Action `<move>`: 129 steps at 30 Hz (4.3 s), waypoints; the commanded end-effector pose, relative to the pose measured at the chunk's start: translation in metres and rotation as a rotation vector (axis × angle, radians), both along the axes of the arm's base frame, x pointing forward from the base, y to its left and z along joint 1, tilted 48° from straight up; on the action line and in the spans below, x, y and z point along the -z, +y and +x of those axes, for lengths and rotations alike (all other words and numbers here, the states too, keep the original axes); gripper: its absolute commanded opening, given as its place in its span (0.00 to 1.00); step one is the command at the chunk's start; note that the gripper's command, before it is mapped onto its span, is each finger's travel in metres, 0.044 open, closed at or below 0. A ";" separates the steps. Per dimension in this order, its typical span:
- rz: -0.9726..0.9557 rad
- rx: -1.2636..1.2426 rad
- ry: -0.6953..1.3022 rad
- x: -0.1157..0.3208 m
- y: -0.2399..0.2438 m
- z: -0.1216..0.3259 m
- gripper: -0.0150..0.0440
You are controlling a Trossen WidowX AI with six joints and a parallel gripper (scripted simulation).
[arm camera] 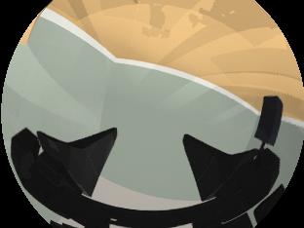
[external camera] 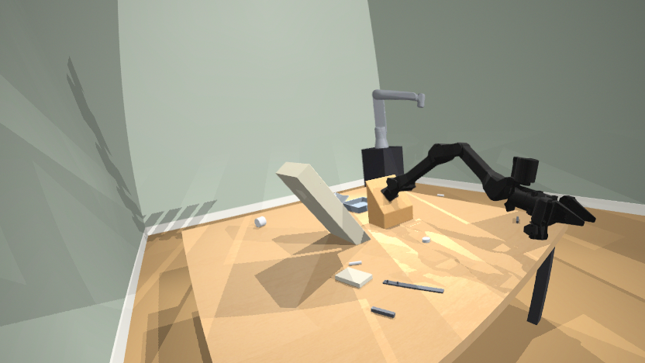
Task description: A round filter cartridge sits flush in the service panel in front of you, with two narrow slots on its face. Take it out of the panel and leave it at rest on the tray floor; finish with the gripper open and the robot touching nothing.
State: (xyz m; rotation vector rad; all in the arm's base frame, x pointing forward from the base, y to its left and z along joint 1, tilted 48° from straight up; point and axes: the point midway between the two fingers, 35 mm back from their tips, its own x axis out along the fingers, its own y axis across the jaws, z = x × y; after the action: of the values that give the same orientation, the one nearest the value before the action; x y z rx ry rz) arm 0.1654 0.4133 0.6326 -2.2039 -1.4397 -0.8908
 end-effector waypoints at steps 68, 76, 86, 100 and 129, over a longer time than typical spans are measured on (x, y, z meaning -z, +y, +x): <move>-2.347 0.966 -0.842 0.413 -0.625 0.176 0.44; -2.160 0.867 -0.924 0.494 -0.598 0.098 0.44; -2.109 0.897 -0.935 0.504 -0.588 0.082 0.44; -2.112 0.884 -0.936 0.512 -0.586 0.099 0.44; -2.108 0.900 -0.936 0.523 -0.573 0.133 0.44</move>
State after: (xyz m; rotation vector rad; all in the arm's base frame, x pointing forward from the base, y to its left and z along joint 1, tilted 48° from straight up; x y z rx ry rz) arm 0.2983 -0.1610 0.1123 -4.7105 -2.2086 -0.3739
